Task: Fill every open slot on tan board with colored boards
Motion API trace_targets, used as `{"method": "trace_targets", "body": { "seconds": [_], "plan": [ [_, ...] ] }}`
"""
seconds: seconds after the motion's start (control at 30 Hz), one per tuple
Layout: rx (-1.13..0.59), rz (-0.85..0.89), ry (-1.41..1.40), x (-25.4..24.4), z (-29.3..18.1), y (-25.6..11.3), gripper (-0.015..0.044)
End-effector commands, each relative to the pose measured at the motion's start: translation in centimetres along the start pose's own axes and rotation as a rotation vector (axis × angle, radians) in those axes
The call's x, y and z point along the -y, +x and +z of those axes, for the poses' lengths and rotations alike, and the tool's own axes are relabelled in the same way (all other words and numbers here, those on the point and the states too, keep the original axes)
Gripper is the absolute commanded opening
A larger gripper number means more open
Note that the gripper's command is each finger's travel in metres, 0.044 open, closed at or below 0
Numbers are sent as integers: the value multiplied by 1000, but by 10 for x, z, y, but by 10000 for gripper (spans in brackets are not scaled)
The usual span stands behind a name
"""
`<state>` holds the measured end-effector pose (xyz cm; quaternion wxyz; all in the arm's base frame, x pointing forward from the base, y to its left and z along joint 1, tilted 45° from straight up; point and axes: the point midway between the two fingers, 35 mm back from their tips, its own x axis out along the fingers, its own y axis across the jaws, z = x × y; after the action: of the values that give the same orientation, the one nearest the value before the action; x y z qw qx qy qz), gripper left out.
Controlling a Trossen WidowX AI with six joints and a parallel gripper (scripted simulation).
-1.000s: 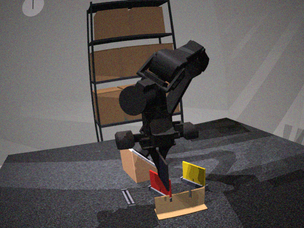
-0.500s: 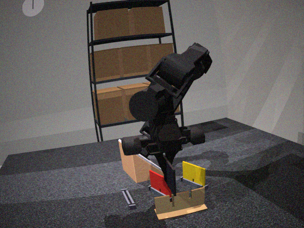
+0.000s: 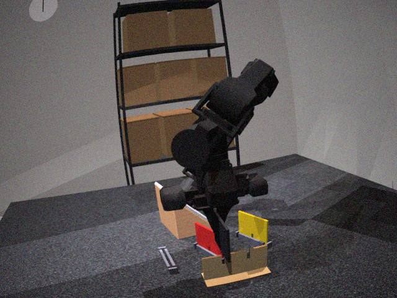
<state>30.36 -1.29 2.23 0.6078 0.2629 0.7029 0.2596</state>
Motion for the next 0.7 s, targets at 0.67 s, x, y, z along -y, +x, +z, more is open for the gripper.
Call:
{"method": "trace_targets", "body": {
  "seconds": [0.67],
  "plan": [
    [2,5,7,0,0,17,0]
  ]
}}
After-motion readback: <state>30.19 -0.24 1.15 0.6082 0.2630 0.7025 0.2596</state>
